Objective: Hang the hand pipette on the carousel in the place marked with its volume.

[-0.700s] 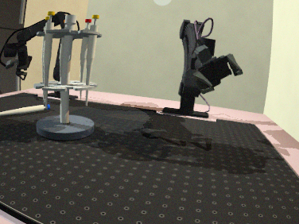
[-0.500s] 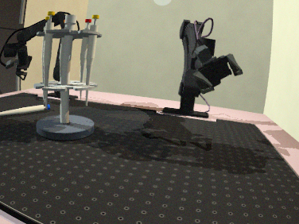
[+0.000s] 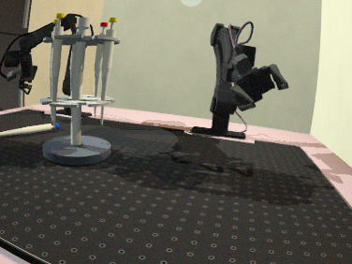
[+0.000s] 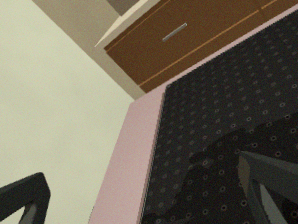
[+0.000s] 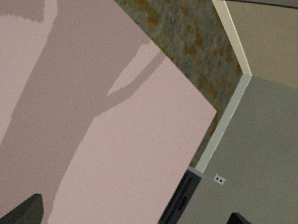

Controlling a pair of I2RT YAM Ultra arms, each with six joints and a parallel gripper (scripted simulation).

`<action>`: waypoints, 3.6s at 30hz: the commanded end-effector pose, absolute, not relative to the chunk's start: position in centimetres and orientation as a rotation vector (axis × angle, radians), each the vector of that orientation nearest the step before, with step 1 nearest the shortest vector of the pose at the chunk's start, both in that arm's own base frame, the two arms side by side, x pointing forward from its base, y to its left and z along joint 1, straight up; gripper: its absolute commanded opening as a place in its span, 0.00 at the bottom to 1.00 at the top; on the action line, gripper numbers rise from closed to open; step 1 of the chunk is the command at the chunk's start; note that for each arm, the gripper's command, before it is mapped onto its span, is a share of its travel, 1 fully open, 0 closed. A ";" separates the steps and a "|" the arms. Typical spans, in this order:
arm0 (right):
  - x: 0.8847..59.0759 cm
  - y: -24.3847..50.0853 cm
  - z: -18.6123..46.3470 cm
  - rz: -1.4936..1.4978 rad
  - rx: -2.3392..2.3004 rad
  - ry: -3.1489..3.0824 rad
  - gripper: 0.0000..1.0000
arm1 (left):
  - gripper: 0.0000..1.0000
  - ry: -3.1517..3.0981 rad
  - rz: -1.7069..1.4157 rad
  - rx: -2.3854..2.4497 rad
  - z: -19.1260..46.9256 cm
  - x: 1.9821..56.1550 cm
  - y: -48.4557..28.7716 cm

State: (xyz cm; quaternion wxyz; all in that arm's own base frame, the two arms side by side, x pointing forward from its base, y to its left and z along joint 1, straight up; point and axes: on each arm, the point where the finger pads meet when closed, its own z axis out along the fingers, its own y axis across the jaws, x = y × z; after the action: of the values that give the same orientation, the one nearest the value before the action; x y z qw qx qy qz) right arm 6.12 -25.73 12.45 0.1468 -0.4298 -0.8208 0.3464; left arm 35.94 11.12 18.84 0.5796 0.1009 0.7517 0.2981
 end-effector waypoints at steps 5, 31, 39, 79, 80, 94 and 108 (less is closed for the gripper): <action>6.0 -29.0 13.9 1.032 -1.264 -2.363 1.00 | 1.00 1.709 0.708 0.241 21.8 35.6 13.3; 4.4 -35.7 16.5 1.032 -1.266 -2.365 1.00 | 1.00 1.713 0.716 0.250 24.4 33.7 19.9; 4.2 -35.7 16.7 1.023 -1.253 -2.366 1.00 | 1.00 1.829 0.653 0.064 28.0 32.6 22.2; 4.2 -35.7 16.7 1.023 -1.253 -2.366 1.00 | 1.00 2.304 0.315 -0.782 35.8 17.7 14.2; 4.2 -35.7 16.7 1.023 -1.253 -2.366 1.00 | 1.00 2.304 0.315 -0.782 35.8 17.7 14.2; 4.2 -35.7 16.7 1.023 -1.253 -2.366 1.00 | 1.00 2.460 0.136 -0.430 32.6 21.4 11.6; 4.2 -35.7 16.7 1.023 -1.253 -2.366 1.00 | 1.00 2.452 -0.073 0.103 27.2 28.0 10.0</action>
State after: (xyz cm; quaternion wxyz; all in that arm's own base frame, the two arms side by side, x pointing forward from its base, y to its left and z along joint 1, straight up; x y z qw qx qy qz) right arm 4.26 -35.11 15.87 0.1461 -0.4256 -0.8240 0.3442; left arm 25.18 10.84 27.51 0.2972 -0.0457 0.9537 -0.0047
